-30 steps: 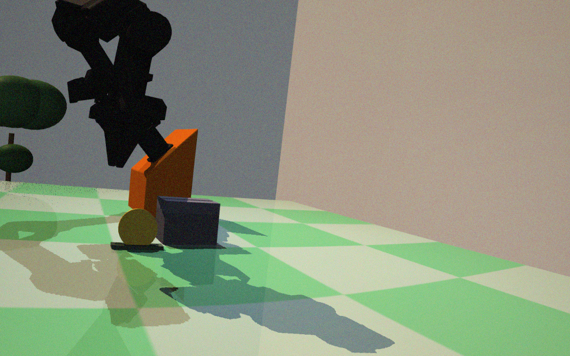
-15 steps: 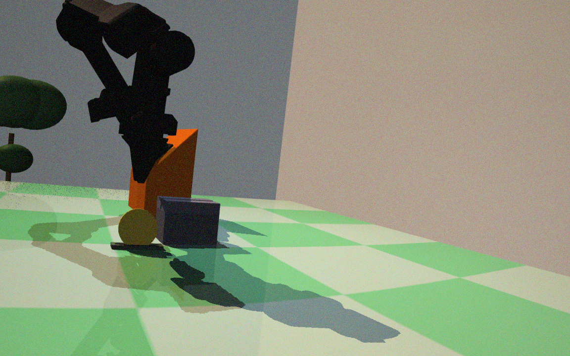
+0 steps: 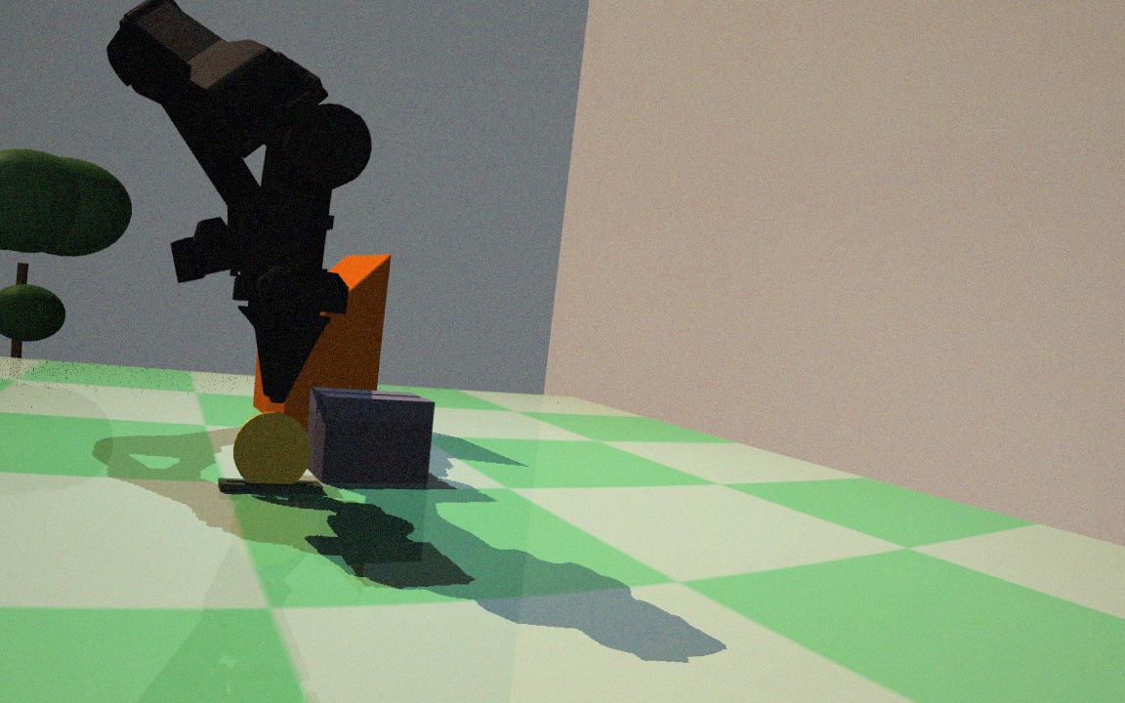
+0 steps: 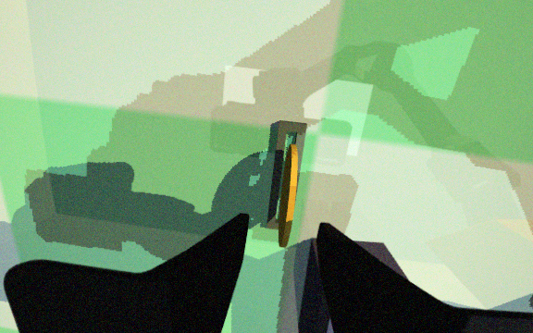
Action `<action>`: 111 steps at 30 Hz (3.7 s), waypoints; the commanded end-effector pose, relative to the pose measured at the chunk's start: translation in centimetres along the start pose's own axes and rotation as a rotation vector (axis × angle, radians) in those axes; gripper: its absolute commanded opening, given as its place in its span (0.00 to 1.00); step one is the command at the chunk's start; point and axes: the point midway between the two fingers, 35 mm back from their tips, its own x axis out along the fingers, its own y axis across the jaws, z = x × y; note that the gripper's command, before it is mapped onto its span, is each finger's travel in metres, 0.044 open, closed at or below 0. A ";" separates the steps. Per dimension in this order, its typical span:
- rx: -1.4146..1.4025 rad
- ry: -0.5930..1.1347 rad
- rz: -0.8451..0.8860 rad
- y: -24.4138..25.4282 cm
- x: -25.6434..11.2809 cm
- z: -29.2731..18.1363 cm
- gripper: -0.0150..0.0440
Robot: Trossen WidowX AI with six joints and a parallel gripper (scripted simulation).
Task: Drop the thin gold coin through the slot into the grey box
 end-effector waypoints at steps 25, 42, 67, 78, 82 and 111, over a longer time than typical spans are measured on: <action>-0.009 0.002 -0.007 -0.2 4.6 -0.2 0.53; -0.010 -0.001 -0.007 -0.4 6.5 -0.2 0.35; -0.009 0.005 -0.007 0.0 3.3 -0.4 0.25; -0.009 0.007 -0.007 0.0 0.5 -0.4 0.25; -0.009 0.007 -0.007 0.0 -0.5 -0.4 0.25; -0.047 0.011 -0.007 -1.2 -3.2 -2.1 0.25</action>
